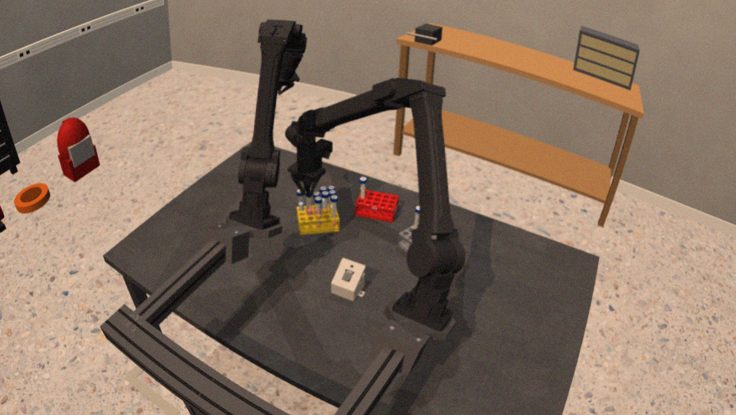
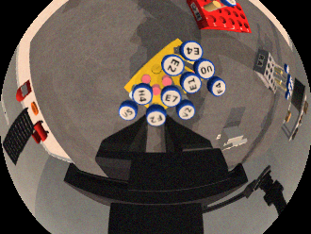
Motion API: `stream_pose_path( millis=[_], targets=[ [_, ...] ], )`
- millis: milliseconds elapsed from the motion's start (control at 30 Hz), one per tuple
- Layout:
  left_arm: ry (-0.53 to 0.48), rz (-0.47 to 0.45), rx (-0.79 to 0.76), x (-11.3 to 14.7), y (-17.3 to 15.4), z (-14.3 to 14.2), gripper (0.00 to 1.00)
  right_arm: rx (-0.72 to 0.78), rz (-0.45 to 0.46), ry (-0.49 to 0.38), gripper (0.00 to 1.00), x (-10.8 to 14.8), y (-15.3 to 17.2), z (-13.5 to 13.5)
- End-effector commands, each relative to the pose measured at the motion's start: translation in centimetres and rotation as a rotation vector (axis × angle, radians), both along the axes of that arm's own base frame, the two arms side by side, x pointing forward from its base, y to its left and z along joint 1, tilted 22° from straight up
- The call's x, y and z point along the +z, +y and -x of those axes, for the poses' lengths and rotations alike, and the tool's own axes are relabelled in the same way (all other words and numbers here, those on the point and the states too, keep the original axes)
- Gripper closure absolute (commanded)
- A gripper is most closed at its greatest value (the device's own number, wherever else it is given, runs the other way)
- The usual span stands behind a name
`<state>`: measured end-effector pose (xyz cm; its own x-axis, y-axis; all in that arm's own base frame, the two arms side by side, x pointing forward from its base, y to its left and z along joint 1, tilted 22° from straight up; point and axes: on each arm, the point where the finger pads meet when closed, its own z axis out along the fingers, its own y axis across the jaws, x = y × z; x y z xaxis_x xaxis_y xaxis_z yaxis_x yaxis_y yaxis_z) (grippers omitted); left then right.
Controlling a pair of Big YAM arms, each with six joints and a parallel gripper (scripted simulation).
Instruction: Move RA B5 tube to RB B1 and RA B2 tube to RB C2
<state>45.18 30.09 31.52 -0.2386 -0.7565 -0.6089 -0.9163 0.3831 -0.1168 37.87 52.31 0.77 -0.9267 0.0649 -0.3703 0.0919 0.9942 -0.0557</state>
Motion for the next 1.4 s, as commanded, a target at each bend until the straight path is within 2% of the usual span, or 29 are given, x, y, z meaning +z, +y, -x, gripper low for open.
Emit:
stream_pose_path(
  millis=[0, 33, 200, 600, 700, 1367],
  targets=[
    [-0.035, -0.019, 0.001, 2.0, 0.3, -0.4, 0.70, -0.002, -0.032, -0.019, 1.00, 0.4, 1.1, -1.6],
    [-0.035, -0.019, 0.001, 2.0, 0.3, -0.4, 0.70, -0.001, -0.036, -0.021, 1.00, 0.8, 1.1, -1.4],
    [-0.035, -0.019, 0.001, 2.0, 0.3, -0.4, 0.70, -0.002, -0.002, -0.001, 1.00, -1.1, -0.3, -0.8],
    [-0.035, -0.019, 0.001, 2.0, 0.3, -0.4, 0.70, 0.002, -0.012, -0.006, 1.00, -1.1, 0.0, -0.8],
    [-0.035, -0.019, 0.001, 2.0, 0.3, -0.4, 0.70, 0.001, 0.001, 0.001, 1.00, -2.0, -0.5, -0.7],
    [-0.035, -0.019, 0.001, 2.0, 0.3, -0.4, 0.70, -0.002, -0.020, -0.012, 1.00, -0.7, -0.4, -1.0]
  ],
)
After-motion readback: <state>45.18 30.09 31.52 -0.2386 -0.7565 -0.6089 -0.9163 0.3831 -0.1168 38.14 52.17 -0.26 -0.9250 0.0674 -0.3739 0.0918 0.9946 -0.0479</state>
